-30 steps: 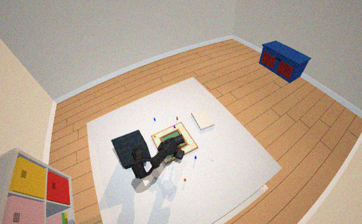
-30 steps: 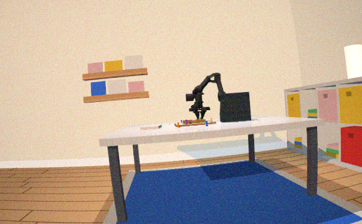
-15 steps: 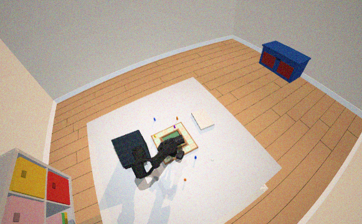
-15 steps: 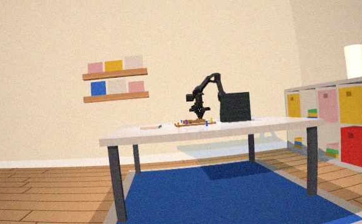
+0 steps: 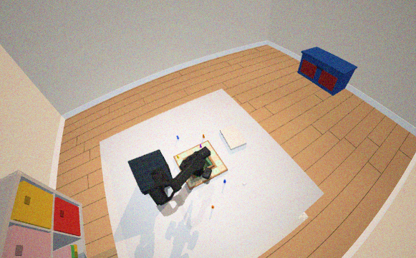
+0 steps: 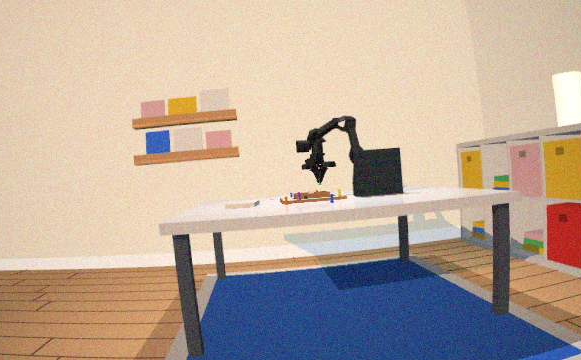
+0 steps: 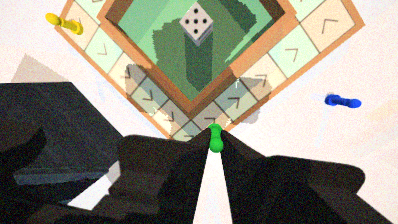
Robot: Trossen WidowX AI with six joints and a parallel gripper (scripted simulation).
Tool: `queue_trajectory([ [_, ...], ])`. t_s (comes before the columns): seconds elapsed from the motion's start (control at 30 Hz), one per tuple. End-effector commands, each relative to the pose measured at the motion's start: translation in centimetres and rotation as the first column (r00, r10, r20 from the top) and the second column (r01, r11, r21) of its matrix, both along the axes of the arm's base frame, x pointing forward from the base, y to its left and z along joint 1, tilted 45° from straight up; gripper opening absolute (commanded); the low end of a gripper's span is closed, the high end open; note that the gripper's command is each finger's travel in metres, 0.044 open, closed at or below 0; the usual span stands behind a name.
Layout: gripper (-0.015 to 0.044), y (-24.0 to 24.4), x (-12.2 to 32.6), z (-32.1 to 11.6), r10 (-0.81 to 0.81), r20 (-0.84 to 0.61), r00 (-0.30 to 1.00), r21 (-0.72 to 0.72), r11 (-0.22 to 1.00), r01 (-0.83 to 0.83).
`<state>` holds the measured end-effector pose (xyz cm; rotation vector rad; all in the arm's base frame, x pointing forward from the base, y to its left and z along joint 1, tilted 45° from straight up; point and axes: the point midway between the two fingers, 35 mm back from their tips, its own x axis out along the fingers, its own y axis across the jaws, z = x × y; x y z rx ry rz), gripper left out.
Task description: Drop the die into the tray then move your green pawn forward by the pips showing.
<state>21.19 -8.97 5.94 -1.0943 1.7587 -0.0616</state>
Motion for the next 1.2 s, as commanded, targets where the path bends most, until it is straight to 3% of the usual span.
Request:
queue_trajectory([
  [0.0,0.0,1.8,0.3,1.9,-0.005,0.009,1.0,0.005,1.0,0.005],
  [0.27,0.0,4.6,-0.2,5.4,-0.013,0.007,1.0,-0.013,1.0,0.013],
  [0.5,0.0,4.8,0.0,5.6,-0.013,0.007,1.0,-0.014,1.0,0.014],
  [1.17,0.0,4.2,9.2,2.3,-0.012,0.013,1.0,-0.01,1.0,0.013],
])
